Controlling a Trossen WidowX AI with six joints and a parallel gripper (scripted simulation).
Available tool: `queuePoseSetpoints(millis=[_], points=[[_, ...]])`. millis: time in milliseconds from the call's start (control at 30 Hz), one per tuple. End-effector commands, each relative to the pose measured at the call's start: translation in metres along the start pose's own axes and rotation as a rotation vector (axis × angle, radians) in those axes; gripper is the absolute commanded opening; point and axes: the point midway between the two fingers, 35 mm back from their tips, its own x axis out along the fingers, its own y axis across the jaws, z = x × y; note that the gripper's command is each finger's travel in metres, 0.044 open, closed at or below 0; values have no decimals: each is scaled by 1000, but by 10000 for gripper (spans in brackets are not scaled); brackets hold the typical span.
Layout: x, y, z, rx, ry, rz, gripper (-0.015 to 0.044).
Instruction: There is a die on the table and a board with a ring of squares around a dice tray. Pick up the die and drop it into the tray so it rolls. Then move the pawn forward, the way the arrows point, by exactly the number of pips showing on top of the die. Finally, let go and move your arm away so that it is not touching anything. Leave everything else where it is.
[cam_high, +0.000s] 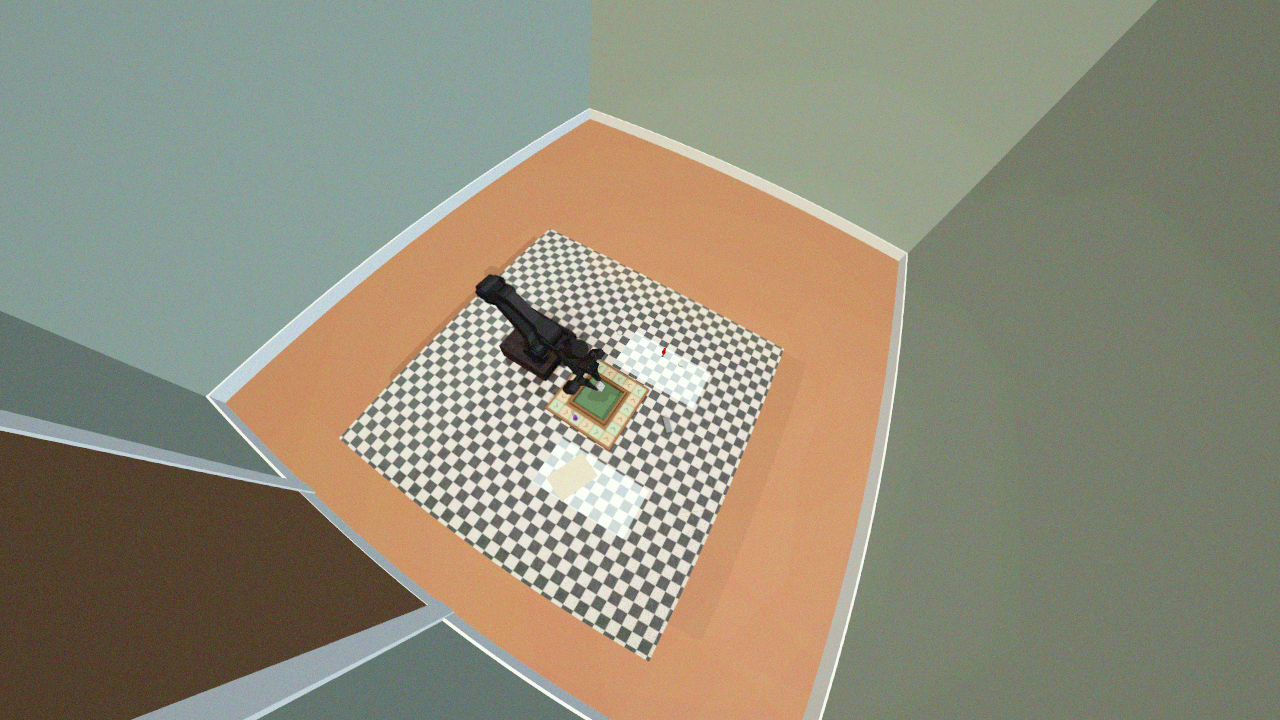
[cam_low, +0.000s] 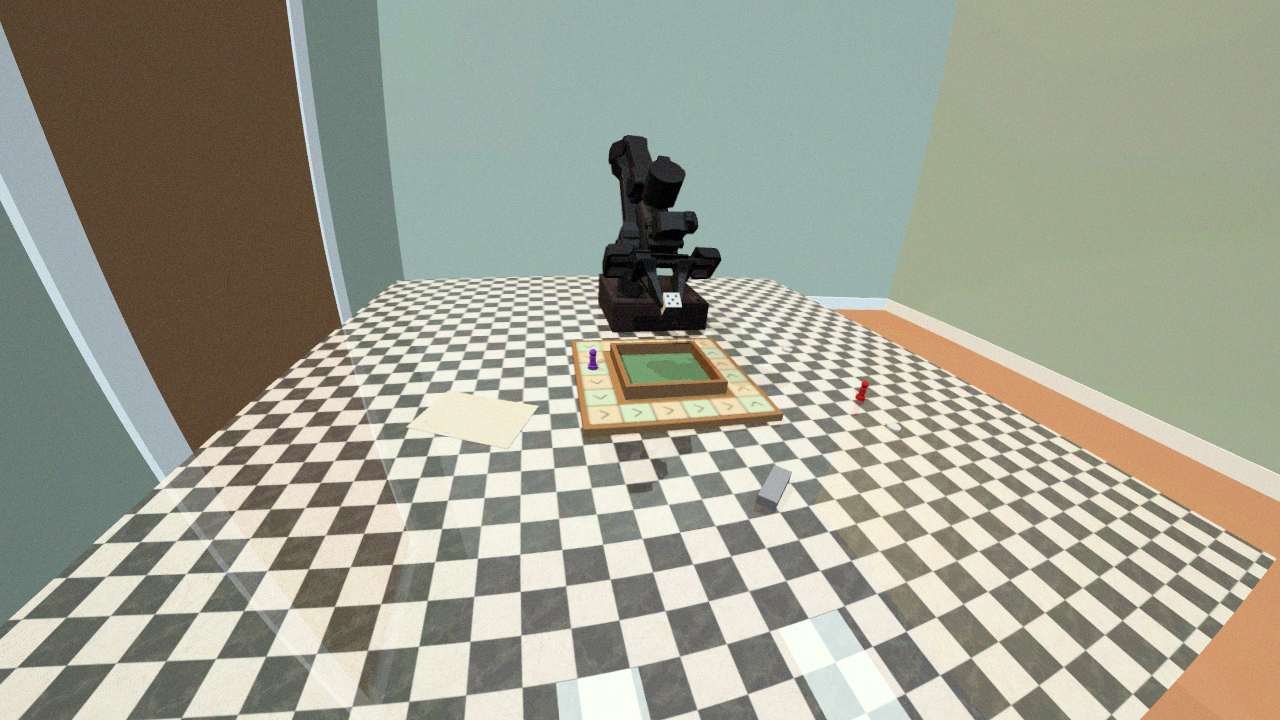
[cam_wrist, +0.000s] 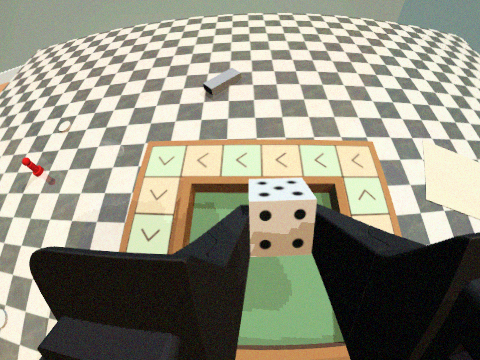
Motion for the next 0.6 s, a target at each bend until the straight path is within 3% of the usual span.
queuePoseSetpoints(millis=[0, 433, 567], points=[[0, 0, 0, 0, -2, 0, 105], [-26, 0, 30, 4, 6, 5, 440], [-17, 0, 27, 6, 174, 5, 440]])
